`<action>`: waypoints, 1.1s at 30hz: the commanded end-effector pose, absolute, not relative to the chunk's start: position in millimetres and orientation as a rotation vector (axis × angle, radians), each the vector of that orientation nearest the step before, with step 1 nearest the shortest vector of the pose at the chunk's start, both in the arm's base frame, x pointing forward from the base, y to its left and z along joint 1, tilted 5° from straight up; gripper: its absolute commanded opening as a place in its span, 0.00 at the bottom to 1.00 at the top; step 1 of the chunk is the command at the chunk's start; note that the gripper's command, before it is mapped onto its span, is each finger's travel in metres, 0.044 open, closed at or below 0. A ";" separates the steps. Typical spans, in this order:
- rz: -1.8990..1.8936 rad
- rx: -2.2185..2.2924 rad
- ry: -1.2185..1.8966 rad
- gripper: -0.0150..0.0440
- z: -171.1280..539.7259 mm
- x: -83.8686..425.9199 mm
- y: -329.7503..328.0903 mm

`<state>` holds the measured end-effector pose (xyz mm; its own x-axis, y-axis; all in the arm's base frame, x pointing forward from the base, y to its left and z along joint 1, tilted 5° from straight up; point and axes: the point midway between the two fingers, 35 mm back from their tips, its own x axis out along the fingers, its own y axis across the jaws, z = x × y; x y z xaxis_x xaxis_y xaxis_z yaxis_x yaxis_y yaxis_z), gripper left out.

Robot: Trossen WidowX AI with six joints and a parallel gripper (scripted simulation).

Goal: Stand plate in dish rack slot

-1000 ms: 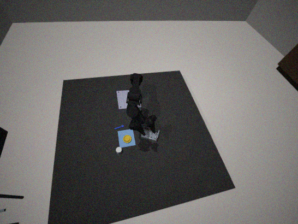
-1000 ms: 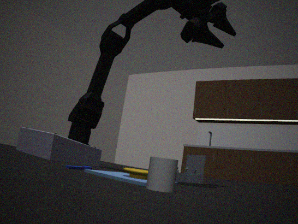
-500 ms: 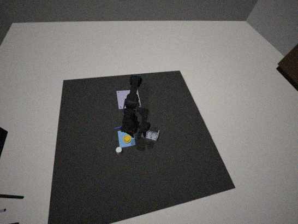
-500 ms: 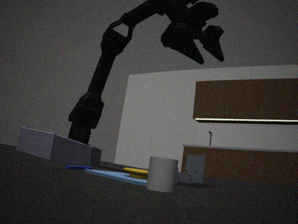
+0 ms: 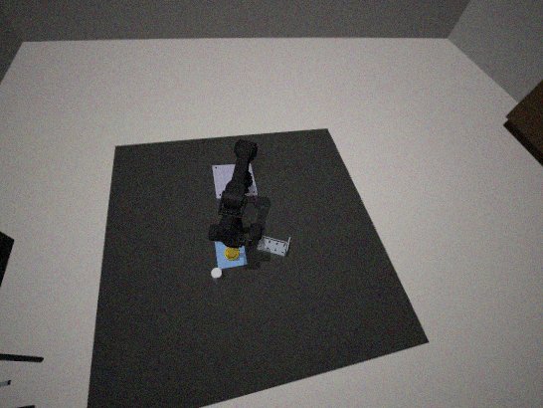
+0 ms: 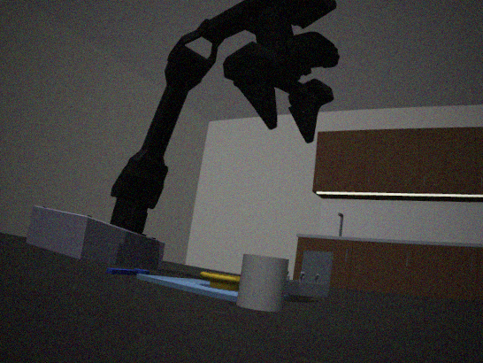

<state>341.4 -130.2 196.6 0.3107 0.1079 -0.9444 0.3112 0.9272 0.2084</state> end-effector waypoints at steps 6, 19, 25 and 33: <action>-0.064 0.170 1.490 0.93 162.0 302.1 -142.9; -0.057 0.154 1.504 0.93 110.6 304.4 -142.9; -0.056 0.155 1.506 0.93 49.0 299.4 -136.2; -0.055 0.155 1.506 0.93 43.7 304.8 -133.1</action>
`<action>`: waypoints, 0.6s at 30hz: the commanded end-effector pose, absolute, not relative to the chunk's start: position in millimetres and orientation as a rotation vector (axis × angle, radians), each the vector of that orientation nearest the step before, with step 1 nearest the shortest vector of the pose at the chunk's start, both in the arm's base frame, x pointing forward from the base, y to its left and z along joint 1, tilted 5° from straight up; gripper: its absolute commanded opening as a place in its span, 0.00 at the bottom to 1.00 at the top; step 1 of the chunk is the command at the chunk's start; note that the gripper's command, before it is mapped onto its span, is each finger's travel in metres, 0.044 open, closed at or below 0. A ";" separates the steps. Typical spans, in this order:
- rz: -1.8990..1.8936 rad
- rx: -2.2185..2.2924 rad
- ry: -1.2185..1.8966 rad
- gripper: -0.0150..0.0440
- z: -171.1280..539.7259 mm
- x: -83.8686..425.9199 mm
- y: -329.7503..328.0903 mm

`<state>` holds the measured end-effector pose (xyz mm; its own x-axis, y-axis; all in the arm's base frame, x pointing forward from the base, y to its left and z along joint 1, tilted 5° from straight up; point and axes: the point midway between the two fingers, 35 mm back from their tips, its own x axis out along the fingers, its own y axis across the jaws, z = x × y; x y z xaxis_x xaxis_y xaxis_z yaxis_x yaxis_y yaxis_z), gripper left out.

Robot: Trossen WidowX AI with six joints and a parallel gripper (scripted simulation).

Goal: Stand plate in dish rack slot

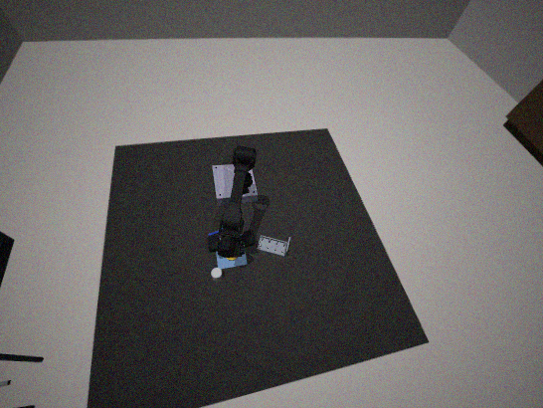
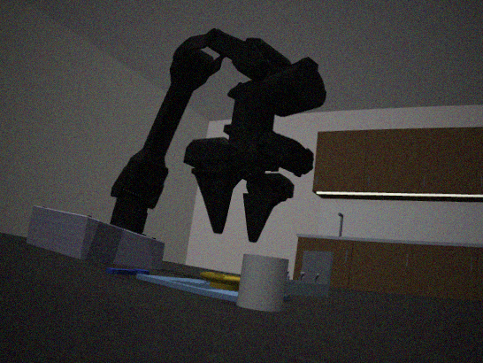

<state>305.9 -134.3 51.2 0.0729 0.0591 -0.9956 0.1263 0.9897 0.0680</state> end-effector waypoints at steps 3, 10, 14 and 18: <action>-0.055 0.155 1.506 0.93 38.7 305.4 -133.0; -0.055 0.155 1.506 0.93 27.2 306.5 -132.8; -0.055 0.155 1.506 0.93 20.7 306.9 -132.6; -0.055 0.155 1.506 0.93 14.2 307.2 -132.4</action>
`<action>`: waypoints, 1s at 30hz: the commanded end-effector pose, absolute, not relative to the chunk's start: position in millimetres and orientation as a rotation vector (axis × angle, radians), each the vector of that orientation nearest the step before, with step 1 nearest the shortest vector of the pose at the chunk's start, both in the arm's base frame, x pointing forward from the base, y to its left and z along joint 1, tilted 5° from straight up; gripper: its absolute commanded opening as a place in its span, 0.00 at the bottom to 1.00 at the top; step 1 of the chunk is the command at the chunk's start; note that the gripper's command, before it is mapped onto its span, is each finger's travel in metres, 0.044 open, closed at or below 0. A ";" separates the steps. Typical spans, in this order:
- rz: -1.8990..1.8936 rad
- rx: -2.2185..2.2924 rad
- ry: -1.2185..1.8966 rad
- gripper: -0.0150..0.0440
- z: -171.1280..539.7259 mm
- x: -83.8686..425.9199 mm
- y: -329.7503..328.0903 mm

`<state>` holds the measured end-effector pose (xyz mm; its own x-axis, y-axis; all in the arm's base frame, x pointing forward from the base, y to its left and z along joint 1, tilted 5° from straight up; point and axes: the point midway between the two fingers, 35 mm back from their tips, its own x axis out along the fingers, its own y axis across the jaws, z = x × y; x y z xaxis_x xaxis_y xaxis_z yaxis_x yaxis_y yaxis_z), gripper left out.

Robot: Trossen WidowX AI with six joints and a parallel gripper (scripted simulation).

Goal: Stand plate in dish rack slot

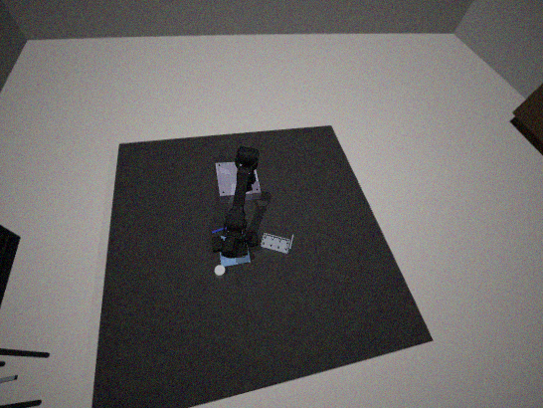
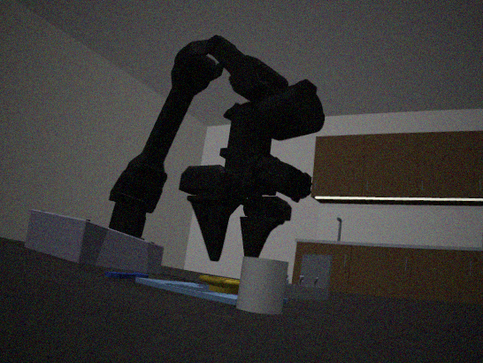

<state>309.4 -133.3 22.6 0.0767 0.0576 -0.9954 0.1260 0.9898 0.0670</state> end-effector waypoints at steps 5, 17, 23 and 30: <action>-0.055 0.155 1.506 0.93 6.1 307.2 -132.2; -0.055 0.155 1.506 0.93 -12.1 306.3 -131.6; -0.055 0.155 1.506 0.90 -12.3 306.3 -131.6; -0.055 0.155 1.506 0.86 -12.3 306.3 -131.6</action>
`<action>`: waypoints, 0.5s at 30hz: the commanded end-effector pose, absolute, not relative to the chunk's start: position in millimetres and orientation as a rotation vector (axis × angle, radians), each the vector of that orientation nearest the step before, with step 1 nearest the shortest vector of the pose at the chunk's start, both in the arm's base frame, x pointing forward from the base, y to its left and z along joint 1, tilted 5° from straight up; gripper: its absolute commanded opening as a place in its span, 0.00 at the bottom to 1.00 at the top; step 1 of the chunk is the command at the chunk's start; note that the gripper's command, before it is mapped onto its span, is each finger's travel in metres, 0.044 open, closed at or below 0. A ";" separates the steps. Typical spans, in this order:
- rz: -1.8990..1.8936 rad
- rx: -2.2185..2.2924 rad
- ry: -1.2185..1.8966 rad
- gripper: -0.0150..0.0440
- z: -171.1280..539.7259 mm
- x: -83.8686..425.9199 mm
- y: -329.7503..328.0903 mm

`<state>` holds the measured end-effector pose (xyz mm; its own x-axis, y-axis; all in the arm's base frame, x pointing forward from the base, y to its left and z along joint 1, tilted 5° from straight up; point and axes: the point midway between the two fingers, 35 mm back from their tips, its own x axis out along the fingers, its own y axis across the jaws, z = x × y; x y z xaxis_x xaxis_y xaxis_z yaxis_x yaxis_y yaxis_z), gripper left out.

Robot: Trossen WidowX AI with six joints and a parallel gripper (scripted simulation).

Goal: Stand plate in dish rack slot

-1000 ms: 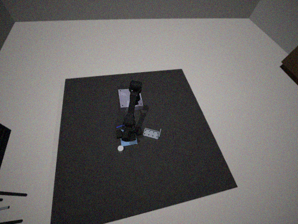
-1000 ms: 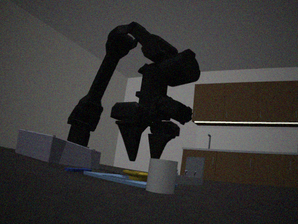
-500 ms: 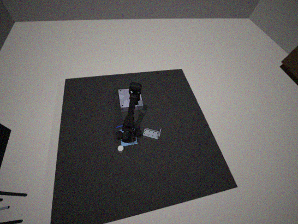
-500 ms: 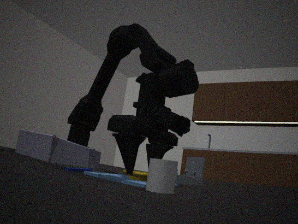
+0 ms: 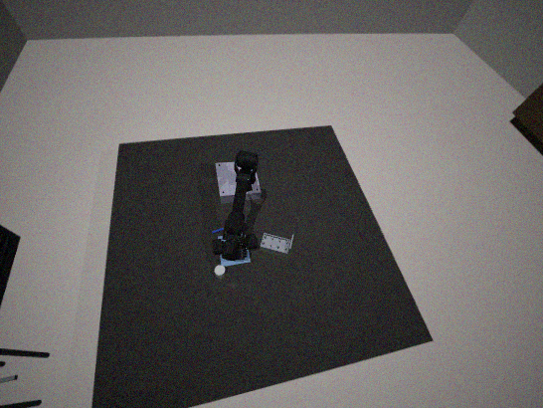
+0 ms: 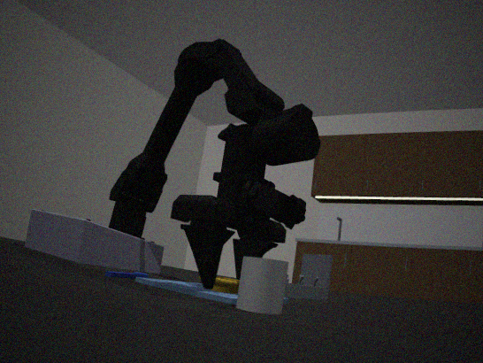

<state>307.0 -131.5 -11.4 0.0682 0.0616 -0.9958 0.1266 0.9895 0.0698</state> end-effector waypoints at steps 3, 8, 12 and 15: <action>-0.055 0.155 1.506 0.82 -12.3 306.3 -131.6; -0.055 0.155 1.506 0.73 -12.3 306.3 -131.6; -0.055 0.155 1.506 0.55 0.0 308.9 -134.1; -0.056 0.155 1.505 0.42 15.4 311.4 -136.8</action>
